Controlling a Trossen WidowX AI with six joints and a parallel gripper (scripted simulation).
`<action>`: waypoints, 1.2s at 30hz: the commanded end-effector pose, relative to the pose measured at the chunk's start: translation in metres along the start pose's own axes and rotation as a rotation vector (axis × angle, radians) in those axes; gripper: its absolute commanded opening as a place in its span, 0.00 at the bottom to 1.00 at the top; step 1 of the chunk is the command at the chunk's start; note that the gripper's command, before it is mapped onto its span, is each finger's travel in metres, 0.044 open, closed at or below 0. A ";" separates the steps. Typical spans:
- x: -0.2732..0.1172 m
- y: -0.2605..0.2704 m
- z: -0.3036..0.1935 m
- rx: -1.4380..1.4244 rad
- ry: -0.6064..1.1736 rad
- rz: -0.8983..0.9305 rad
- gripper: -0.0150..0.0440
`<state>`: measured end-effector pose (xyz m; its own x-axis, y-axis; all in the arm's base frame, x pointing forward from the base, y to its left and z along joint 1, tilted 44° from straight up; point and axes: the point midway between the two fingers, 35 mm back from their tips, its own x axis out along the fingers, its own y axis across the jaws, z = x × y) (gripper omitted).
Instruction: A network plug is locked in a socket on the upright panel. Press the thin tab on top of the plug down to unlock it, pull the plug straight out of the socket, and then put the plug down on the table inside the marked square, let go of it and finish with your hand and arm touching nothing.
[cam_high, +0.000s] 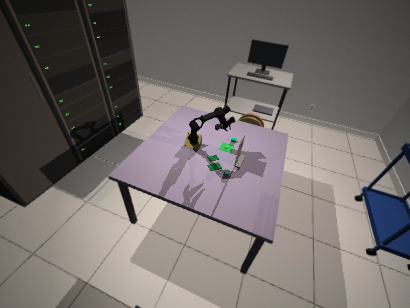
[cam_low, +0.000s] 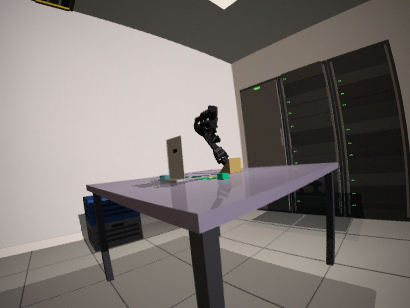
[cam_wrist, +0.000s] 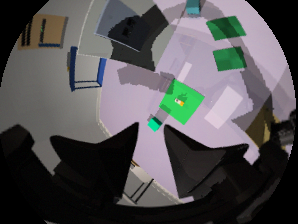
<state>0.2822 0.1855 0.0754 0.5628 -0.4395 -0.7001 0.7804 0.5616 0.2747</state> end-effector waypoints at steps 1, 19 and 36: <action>-0.008 0.004 0.000 -0.001 -0.006 -0.003 0.52; -0.024 0.011 0.001 0.000 -0.008 -0.002 1.00; -0.024 0.011 0.001 0.000 -0.008 -0.002 1.00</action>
<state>0.2781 0.2018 0.0959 0.5630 -0.4428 -0.6978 0.7805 0.5626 0.2727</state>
